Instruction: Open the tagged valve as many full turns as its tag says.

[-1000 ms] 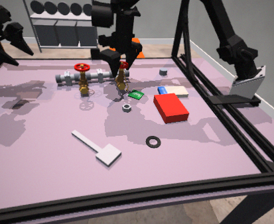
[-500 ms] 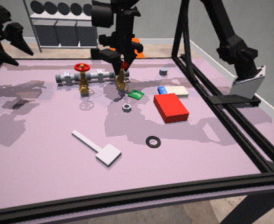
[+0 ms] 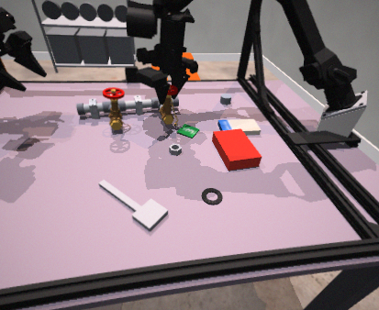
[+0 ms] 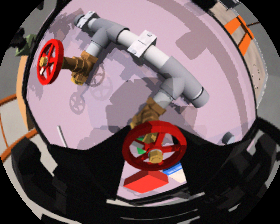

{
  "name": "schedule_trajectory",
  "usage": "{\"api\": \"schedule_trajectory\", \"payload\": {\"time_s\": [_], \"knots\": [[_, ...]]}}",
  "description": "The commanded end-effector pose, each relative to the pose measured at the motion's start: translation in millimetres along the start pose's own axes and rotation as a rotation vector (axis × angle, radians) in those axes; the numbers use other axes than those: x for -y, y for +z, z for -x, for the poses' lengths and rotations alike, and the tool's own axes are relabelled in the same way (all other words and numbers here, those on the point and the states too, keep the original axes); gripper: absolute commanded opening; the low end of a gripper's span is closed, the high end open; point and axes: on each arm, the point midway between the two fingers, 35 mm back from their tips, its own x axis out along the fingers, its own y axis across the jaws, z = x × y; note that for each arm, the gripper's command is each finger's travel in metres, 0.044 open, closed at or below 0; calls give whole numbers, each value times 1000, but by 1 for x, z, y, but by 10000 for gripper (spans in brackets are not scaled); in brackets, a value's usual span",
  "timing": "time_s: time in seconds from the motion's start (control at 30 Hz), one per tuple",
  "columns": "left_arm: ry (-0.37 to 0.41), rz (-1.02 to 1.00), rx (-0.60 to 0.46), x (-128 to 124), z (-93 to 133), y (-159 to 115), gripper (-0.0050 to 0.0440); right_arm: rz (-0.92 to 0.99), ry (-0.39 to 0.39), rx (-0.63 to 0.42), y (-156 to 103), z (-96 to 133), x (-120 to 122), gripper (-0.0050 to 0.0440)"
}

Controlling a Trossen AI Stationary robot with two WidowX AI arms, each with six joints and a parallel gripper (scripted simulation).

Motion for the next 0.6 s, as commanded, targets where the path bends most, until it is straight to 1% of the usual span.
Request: {"api": "schedule_trajectory", "payload": {"time_s": [0.0, 0.2, 0.23, 0.33, 0.57], "knots": [[0, 3, 0, 0, 0, 0, 0, 0, 0, 0, 0, 0, 0, 400], [0, 16, 0, 0, 0, 0, 0, 0, 0, 0, 0, 0, 0, 400], [0, 64, 0, 0, 0, 0, 0, 0, 0, 0, 0, 0, 0, 400], [0, 300, 0, 0, 0, 0, 0, 0, 0, 0, 0, 0, 0, 400], [0, 644, -1, 0, 0, 0, 0, 0, 0, 0, 0, 0, 0, 400]]}}
